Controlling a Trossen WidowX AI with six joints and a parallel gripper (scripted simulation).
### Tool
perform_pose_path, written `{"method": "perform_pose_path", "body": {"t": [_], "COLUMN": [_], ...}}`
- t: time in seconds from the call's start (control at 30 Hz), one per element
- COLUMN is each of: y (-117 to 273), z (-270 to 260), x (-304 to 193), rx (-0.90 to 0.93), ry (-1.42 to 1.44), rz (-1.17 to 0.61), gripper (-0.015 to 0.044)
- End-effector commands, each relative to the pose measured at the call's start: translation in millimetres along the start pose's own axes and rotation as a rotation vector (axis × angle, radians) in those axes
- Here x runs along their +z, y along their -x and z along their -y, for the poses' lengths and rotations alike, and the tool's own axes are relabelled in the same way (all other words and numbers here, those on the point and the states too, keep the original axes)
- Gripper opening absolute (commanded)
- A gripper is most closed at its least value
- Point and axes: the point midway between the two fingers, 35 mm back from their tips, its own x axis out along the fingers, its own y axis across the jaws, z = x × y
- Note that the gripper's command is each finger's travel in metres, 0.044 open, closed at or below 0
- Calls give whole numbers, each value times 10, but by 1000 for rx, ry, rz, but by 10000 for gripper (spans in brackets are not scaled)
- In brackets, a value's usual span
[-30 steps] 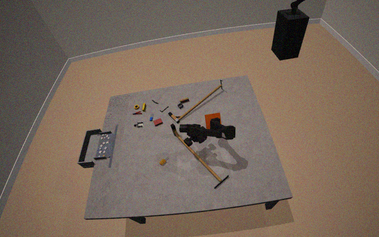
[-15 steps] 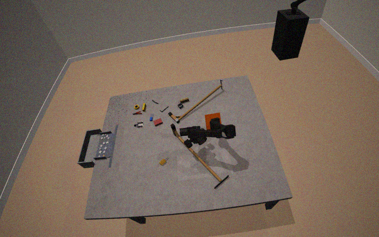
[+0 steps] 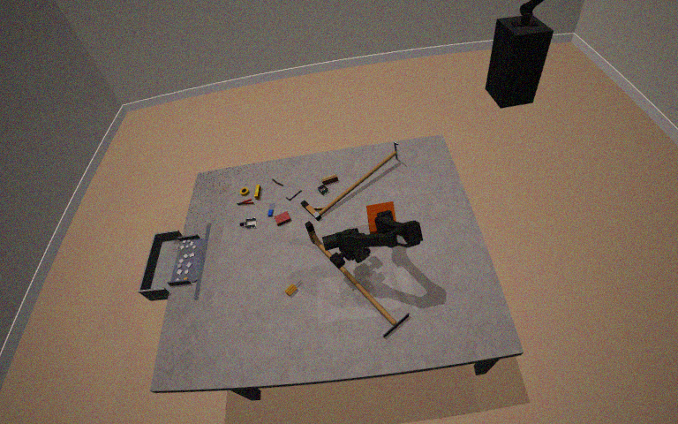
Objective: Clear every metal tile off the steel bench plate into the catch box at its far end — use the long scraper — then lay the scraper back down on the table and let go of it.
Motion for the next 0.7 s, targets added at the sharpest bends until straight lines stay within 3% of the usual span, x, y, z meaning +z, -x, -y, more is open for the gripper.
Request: {"method": "perform_pose_path", "body": {"t": [0.0,0.67], "y": [-62,-383], "z": [-16,-32], "x": [7,100], "rx": [3,-11], "ry": [-3,-4], "rz": [0,22], "gripper": [0,0]}}
